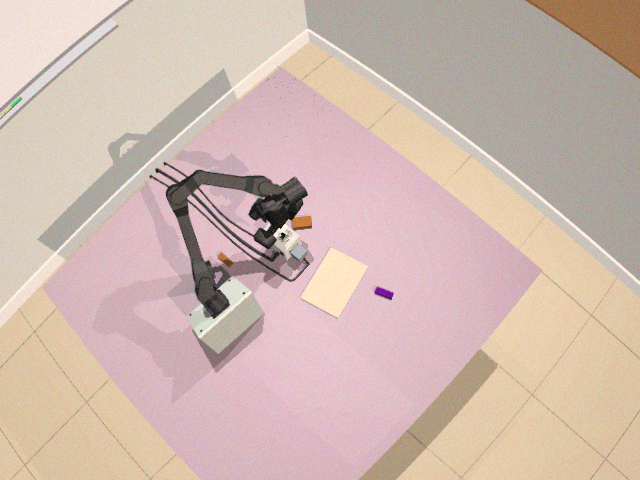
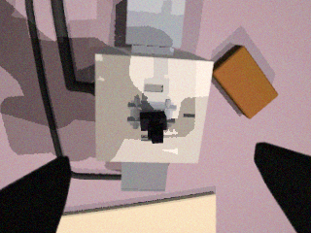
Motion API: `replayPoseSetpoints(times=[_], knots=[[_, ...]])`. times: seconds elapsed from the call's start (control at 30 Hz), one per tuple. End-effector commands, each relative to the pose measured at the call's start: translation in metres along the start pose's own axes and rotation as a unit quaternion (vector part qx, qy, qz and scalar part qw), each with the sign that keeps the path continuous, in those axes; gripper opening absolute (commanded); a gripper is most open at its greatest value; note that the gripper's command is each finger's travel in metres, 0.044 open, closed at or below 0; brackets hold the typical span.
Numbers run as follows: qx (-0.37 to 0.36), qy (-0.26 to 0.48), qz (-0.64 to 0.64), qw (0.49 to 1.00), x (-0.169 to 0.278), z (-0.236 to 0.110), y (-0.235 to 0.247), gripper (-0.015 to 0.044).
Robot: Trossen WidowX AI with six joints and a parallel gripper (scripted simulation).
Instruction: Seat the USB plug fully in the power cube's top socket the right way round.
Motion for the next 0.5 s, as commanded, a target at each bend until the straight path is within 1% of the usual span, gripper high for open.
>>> replayPoseSetpoints(times=[0.0, 0.47], knots=[[-0.001, -0.004, 0.002, 1.000, -0.001, 0.006, 0.001, 0.0440], [-0.001, -0.005, 0.002, 1.000, -0.001, 0.020, 0.001, 0.0440]])
Point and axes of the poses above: the point midway between the two fingers, 35 mm back from their tips, its own z axis out along the fingers, its own y axis across the jaws, x = y × z, the point moved 9 cm from there along -z, back along the fingers, and after that the axes turned 10 degrees about -z, right-handed, at the moved point
